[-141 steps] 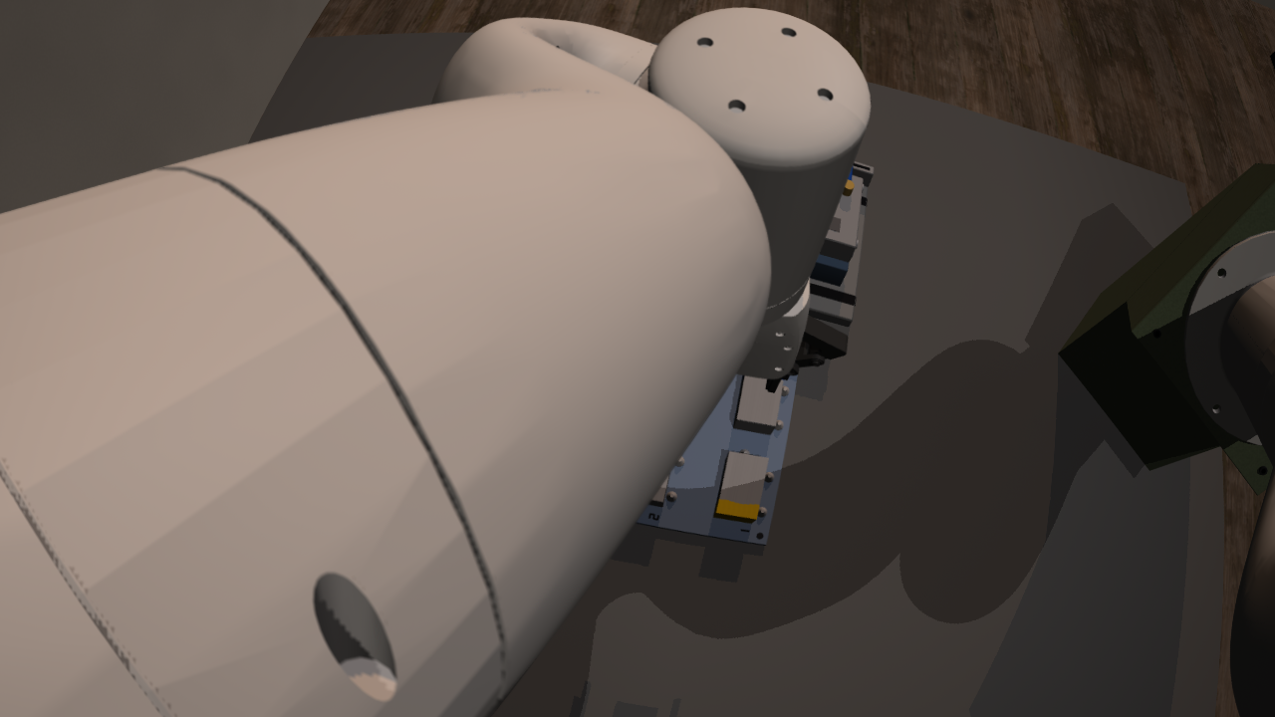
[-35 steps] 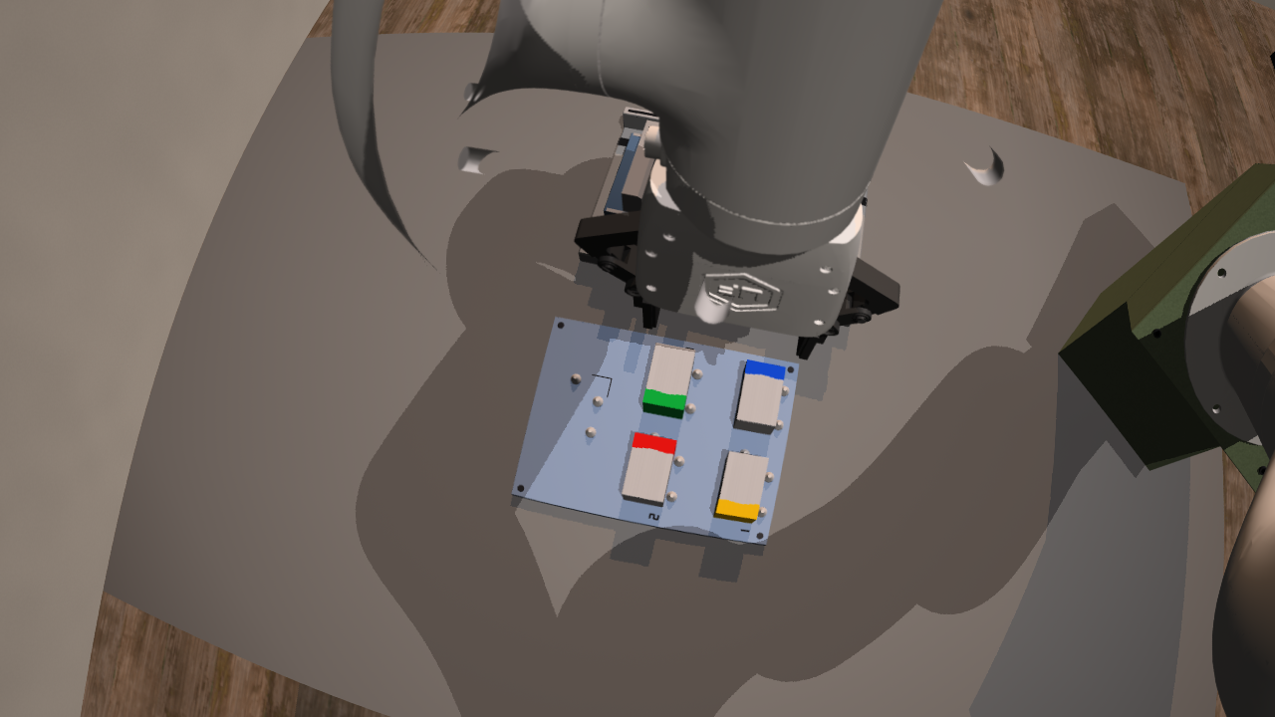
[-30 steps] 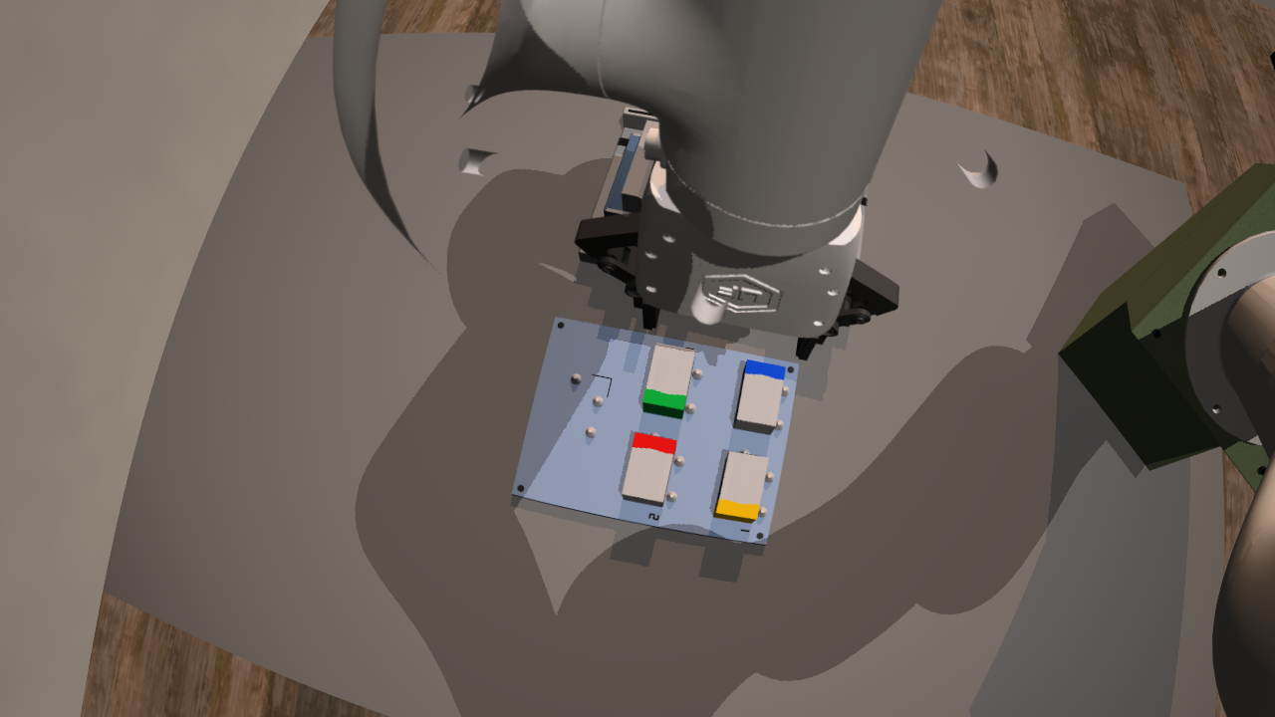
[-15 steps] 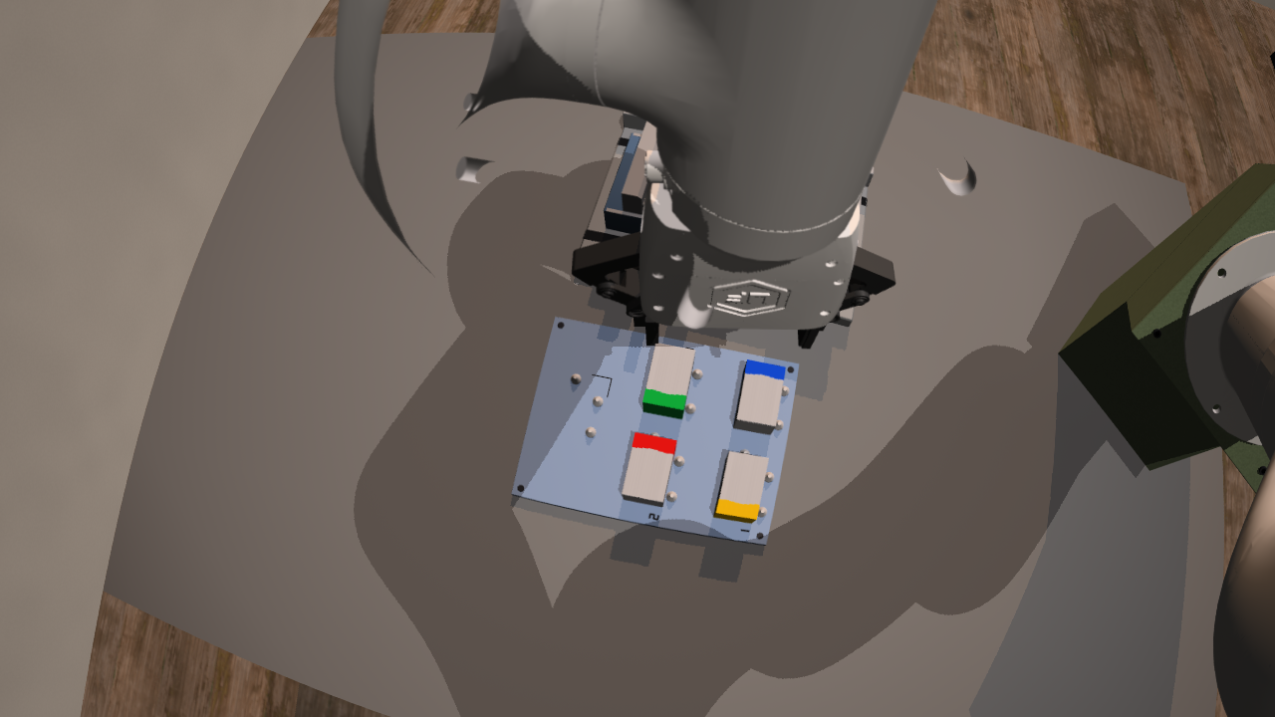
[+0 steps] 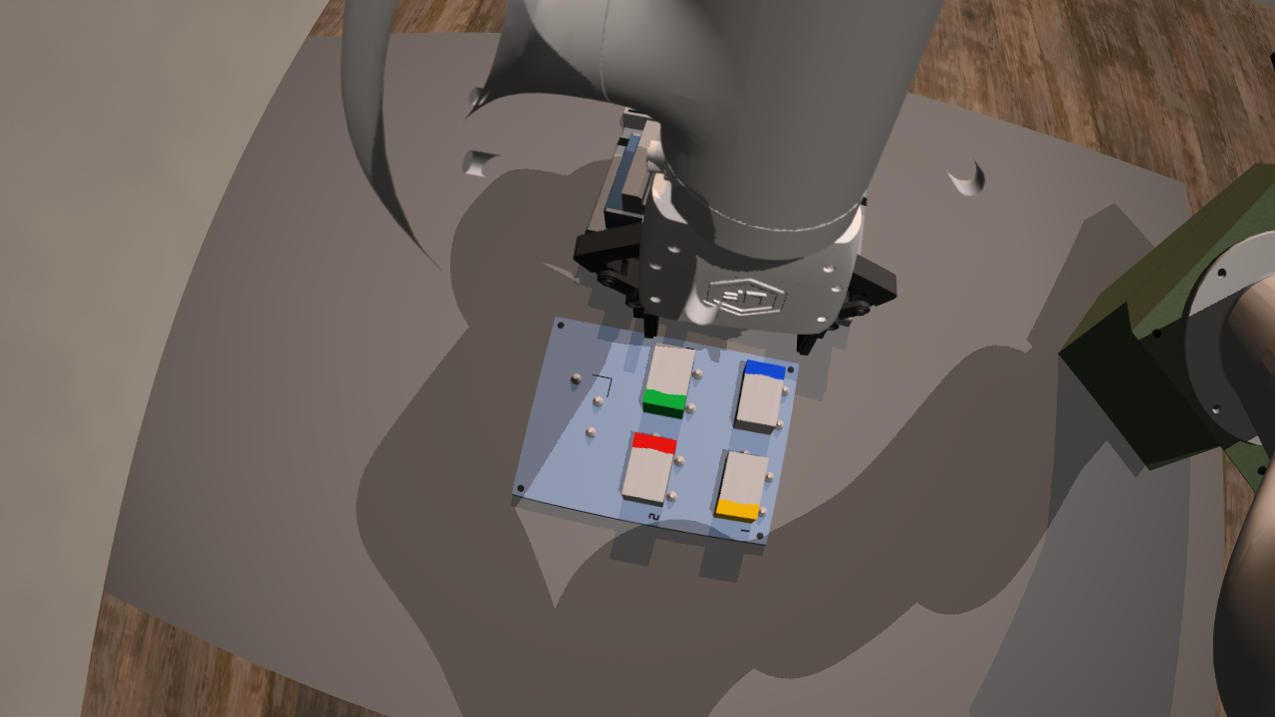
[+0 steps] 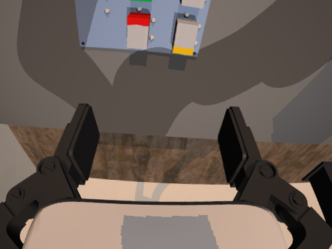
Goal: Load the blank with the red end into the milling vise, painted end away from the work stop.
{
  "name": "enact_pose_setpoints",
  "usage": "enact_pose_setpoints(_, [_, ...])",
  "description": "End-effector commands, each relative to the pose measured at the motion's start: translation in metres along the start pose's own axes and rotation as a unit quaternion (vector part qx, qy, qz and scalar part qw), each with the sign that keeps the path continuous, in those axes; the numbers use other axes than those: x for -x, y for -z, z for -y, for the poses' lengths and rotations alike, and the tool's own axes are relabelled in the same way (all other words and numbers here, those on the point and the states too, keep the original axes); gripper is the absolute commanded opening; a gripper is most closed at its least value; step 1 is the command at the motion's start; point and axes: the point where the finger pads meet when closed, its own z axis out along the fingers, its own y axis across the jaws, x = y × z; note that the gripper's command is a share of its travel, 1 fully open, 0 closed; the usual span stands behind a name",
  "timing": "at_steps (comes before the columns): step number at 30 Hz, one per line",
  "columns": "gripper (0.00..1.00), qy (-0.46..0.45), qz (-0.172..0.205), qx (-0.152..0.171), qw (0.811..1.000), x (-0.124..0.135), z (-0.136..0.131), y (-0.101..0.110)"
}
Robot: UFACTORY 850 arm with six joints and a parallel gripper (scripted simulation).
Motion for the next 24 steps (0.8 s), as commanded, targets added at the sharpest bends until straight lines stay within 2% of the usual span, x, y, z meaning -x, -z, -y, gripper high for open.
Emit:
enact_pose_setpoints(1, [1.00,-0.046,-0.001,0.001,0.999,0.0000,0.0005,0.0015])
enact_pose_setpoints(8, [1.00,-0.046,-0.001,0.001,0.999,0.0000,0.0005,0.0015])
enact_pose_setpoints(9, [0.73,-0.045,-0.001,0.001,0.999,0.0000,0.0005,0.0014])
enact_pose_setpoints(24, [0.73,-0.045,-0.001,0.001,0.999,0.0000,0.0005,0.0014])
